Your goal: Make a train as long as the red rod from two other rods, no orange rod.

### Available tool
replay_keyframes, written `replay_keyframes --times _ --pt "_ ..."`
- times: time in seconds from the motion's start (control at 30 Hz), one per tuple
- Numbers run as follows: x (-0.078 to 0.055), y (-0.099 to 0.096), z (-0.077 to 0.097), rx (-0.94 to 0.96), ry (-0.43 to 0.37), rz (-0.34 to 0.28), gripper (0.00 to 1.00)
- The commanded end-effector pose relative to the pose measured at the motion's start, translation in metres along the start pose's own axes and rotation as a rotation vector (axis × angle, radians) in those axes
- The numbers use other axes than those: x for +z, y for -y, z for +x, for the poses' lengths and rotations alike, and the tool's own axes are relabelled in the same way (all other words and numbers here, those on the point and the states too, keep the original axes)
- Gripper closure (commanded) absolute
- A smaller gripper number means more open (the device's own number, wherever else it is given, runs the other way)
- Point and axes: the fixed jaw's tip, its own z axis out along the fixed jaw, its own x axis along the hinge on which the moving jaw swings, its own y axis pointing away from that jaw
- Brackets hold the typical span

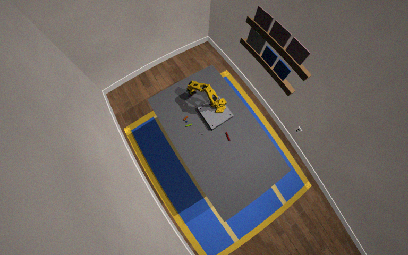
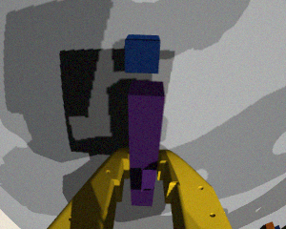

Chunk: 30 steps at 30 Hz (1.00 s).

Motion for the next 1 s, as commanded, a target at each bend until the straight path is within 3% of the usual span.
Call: replay_keyframes --times 0.0,0.97 --pt "0.003 0.0011 -0.0018 -0.001 0.003 0.01 1.0" --pt "0.0009 -0.0012 -0.0007 0.001 -0.001 0.0 1.0"
